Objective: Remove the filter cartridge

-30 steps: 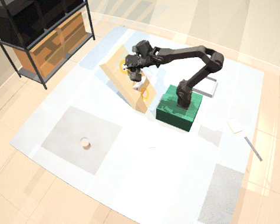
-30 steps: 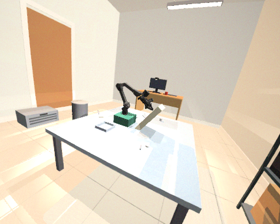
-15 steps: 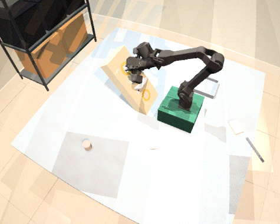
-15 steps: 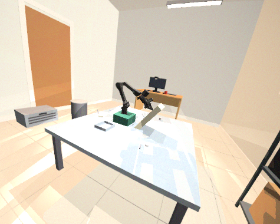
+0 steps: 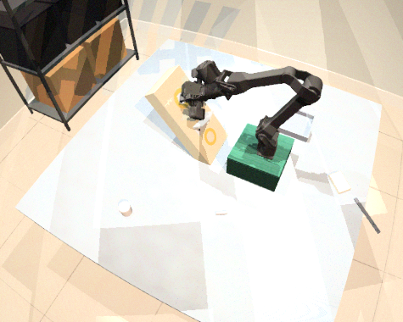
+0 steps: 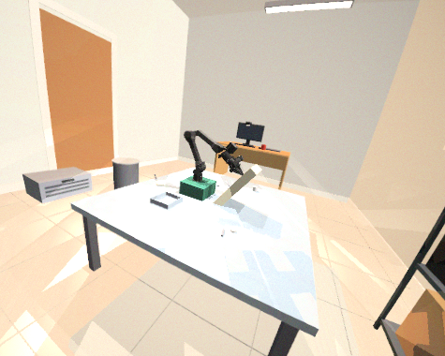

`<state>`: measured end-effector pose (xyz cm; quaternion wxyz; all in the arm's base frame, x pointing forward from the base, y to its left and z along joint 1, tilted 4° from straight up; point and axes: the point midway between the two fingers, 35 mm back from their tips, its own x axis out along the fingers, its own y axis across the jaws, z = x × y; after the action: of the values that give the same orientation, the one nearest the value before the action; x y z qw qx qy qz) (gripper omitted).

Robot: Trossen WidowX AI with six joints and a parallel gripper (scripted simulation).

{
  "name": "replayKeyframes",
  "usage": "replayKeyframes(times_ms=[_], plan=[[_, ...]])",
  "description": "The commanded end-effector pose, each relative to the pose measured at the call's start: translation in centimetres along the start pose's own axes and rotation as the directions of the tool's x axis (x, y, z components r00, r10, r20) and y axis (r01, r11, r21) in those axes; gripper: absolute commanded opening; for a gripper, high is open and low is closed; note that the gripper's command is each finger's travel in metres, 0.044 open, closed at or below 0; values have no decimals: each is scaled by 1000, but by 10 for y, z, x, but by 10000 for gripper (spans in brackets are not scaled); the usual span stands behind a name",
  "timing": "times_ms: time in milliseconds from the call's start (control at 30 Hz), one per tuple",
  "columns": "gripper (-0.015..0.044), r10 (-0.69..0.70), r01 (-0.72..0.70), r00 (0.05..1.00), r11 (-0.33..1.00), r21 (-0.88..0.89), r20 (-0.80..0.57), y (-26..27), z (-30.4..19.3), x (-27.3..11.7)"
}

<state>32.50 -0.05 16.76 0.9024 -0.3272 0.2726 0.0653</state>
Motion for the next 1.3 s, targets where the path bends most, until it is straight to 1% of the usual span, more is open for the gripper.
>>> replayKeyframes(times_ms=[0, 1267], plan=[[92, 0, 0, 1000, 1000, -2, 4, -1, 2, 0], [92, 0, 0, 1000, 1000, -2, 5, -2, 3, 3]])
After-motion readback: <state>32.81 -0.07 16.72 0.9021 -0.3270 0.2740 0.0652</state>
